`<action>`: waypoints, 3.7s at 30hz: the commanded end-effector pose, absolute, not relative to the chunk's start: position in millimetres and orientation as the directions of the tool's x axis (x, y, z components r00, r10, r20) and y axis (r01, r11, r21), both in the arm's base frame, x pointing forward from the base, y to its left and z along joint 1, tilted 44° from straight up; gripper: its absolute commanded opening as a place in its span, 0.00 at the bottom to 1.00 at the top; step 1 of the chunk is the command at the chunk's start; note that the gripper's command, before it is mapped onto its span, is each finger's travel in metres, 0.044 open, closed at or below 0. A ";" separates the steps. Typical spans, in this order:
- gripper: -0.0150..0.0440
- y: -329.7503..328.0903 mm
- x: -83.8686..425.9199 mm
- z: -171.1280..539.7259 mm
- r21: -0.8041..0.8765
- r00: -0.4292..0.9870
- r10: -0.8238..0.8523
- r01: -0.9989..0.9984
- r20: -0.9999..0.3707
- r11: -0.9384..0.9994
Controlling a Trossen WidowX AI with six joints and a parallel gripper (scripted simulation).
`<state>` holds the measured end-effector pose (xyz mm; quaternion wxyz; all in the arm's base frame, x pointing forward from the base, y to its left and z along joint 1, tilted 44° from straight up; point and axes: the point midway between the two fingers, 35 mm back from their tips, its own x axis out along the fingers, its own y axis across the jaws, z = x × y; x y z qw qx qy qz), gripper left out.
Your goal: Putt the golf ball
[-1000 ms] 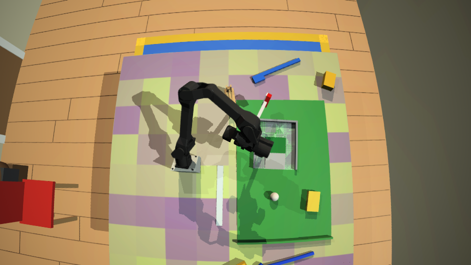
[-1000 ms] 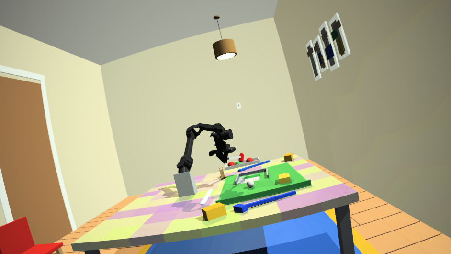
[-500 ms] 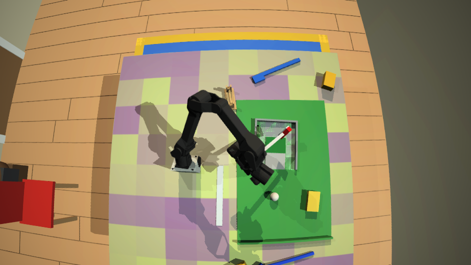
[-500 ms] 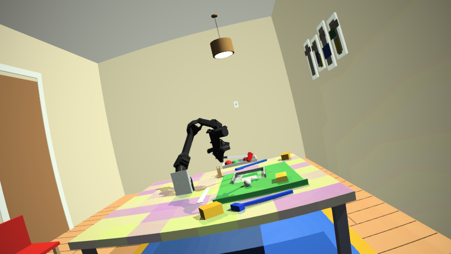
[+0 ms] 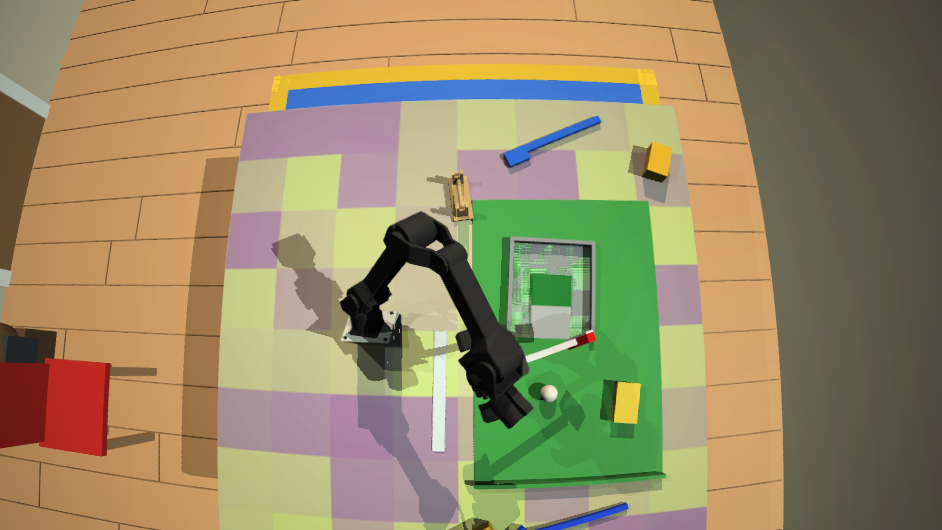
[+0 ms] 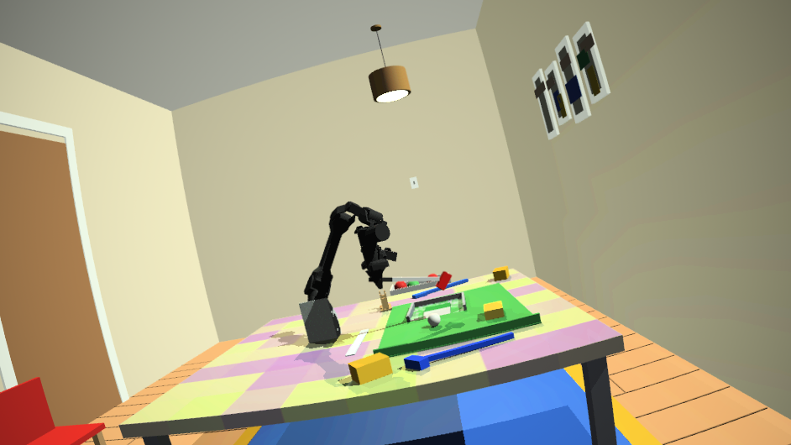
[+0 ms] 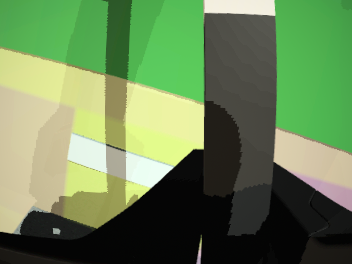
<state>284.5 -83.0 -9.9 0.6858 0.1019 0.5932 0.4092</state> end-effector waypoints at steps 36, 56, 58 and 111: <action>0.25 -126.3 244.1 -122.0 0.680 -0.070 0.676 -0.087 -0.734 0.728; 0.25 -108.0 242.1 -140.9 0.680 -0.070 0.677 -0.088 -0.733 0.728; 0.25 -110.8 243.7 -138.7 0.673 -0.071 0.669 -0.098 -0.739 0.733; 0.25 -67.6 238.1 -27.4 0.685 -0.073 0.681 -0.085 -0.728 0.723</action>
